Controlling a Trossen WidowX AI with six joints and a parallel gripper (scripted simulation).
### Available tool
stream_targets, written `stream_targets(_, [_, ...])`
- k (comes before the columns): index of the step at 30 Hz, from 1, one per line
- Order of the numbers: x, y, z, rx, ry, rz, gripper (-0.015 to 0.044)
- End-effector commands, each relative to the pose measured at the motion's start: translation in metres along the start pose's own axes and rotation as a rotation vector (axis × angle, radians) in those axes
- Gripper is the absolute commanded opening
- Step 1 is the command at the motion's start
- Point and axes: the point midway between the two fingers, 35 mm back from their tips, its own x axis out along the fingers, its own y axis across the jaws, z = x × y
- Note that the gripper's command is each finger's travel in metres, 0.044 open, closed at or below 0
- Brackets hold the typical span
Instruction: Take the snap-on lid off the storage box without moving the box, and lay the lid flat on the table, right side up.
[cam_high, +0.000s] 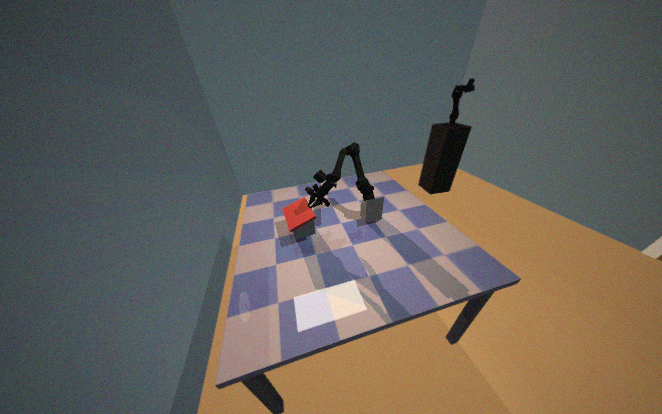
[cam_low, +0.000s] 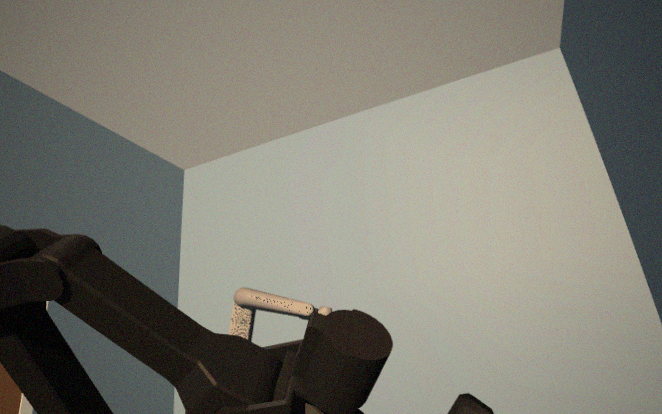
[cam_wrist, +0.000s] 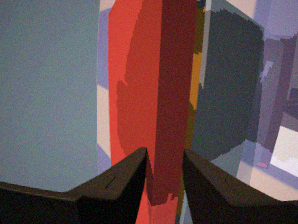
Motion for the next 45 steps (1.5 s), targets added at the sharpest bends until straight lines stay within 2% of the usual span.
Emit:
stream_targets(1, [-0.005,0.013,0.002,0.008,-0.001,0.023,0.0])
stream_targets(45, [-0.039,0.061,0.002,0.01,0.001,0.023,0.0])
